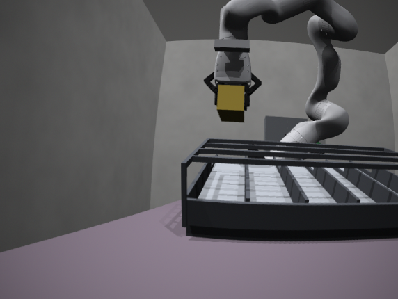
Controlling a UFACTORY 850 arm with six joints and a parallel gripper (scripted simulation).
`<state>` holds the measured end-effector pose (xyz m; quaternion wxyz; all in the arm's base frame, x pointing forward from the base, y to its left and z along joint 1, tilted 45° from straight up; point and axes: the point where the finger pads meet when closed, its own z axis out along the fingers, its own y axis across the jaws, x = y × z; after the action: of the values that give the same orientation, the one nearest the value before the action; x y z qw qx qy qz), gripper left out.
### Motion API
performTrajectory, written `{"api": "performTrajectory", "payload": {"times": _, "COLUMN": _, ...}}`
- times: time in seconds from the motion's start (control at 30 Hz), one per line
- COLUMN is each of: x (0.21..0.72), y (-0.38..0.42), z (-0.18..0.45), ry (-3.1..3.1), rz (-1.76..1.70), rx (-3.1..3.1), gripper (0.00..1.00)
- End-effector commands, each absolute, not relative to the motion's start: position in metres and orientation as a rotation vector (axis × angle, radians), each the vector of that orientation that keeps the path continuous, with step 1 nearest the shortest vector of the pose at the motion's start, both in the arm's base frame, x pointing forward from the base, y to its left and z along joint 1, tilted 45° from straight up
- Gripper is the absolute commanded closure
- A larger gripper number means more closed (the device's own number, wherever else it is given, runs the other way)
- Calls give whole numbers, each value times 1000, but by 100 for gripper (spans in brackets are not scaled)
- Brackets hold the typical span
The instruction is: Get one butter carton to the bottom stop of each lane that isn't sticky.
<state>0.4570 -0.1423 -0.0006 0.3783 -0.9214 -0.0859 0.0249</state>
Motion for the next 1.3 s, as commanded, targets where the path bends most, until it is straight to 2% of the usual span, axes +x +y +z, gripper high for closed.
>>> {"api": "performTrajectory", "payload": {"times": 0.0, "x": 457, "y": -139, "z": -7, "ry": -218, "rz": 60, "rx": -2357, "gripper": 100}}
{"api": "performTrajectory", "payload": {"times": 0.97, "x": 454, "y": -118, "z": -29, "ry": -218, "rz": 59, "rx": -2358, "gripper": 100}}
{"api": "performTrajectory", "payload": {"times": 1.0, "x": 453, "y": -111, "z": -35, "ry": -268, "rz": 181, "rx": -2351, "gripper": 100}}
{"api": "performTrajectory", "payload": {"times": 1.27, "x": 453, "y": -111, "z": -35, "ry": -268, "rz": 181, "rx": -2351, "gripper": 100}}
